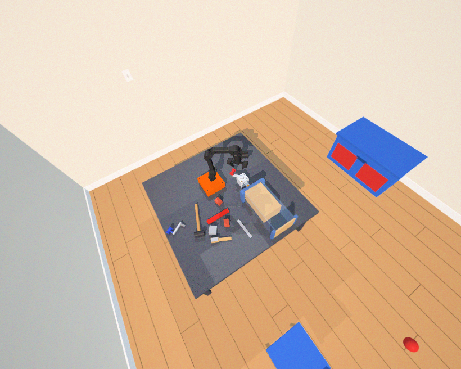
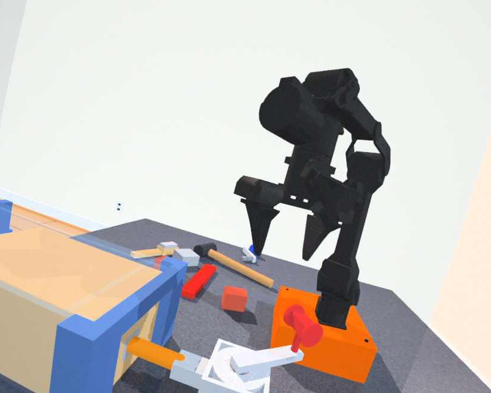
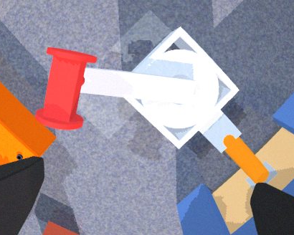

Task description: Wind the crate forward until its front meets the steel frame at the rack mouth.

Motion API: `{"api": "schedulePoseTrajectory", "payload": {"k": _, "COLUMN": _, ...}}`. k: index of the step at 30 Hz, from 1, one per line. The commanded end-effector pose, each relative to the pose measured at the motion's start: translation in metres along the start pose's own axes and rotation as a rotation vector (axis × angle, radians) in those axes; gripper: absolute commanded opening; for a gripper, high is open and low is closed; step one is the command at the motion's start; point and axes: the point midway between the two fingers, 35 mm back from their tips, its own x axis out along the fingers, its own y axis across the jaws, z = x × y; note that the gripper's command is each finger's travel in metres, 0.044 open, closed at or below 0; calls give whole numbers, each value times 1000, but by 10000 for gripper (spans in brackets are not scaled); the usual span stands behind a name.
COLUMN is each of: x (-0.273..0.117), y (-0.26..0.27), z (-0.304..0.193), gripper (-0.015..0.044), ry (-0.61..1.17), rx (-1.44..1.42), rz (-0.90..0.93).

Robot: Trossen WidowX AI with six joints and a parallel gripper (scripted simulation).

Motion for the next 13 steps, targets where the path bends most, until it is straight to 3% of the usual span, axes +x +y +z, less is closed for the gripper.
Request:
{"api": "schedulePoseTrajectory", "payload": {"k": 1, "x": 8, "y": -39, "z": 17, "gripper": 440, "ry": 14, "rx": -19, "rz": 20}}
{"api": "schedulePoseTrajectory", "payload": {"k": 13, "x": 13, "y": -53, "z": 24, "gripper": 440, "ry": 17, "rx": -30, "rz": 27}}
